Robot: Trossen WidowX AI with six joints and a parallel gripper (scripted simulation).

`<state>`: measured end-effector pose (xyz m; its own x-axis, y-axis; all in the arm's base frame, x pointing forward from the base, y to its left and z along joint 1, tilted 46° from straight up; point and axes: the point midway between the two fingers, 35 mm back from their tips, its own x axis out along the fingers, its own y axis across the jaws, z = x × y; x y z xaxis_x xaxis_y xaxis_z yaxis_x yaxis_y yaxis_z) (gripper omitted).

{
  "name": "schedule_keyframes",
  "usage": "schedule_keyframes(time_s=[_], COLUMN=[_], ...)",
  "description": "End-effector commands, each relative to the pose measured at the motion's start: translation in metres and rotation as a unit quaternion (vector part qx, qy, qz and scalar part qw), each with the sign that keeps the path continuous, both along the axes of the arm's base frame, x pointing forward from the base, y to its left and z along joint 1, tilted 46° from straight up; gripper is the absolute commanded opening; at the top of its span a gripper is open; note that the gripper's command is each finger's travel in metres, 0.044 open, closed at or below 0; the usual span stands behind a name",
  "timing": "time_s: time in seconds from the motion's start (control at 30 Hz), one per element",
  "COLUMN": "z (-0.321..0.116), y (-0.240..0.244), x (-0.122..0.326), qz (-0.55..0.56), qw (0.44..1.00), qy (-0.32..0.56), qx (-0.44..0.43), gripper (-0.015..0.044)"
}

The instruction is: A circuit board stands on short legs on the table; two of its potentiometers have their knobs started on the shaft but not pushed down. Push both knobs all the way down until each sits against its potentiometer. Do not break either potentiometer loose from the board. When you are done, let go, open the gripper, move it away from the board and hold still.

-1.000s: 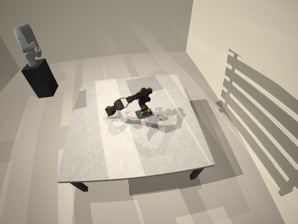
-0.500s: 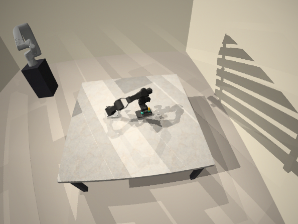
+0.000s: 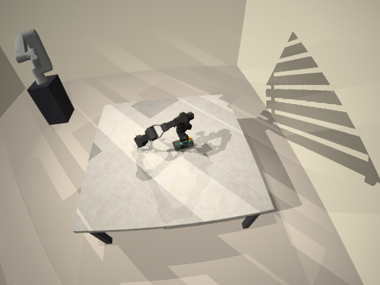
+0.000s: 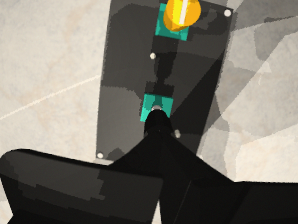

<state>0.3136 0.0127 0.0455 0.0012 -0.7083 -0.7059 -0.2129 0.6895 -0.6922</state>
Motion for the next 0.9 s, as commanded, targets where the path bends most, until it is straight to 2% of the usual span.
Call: schedule_keyframes(time_s=[0.0,0.87], z=[-0.004,-0.0102], y=[-0.0064,-0.0127], x=[0.0,0.0], qz=[-0.004,-0.004], qw=[1.0,1.0], qy=[-0.001,-0.001], qx=[-0.002,-0.002], gripper=[0.0,0.0])
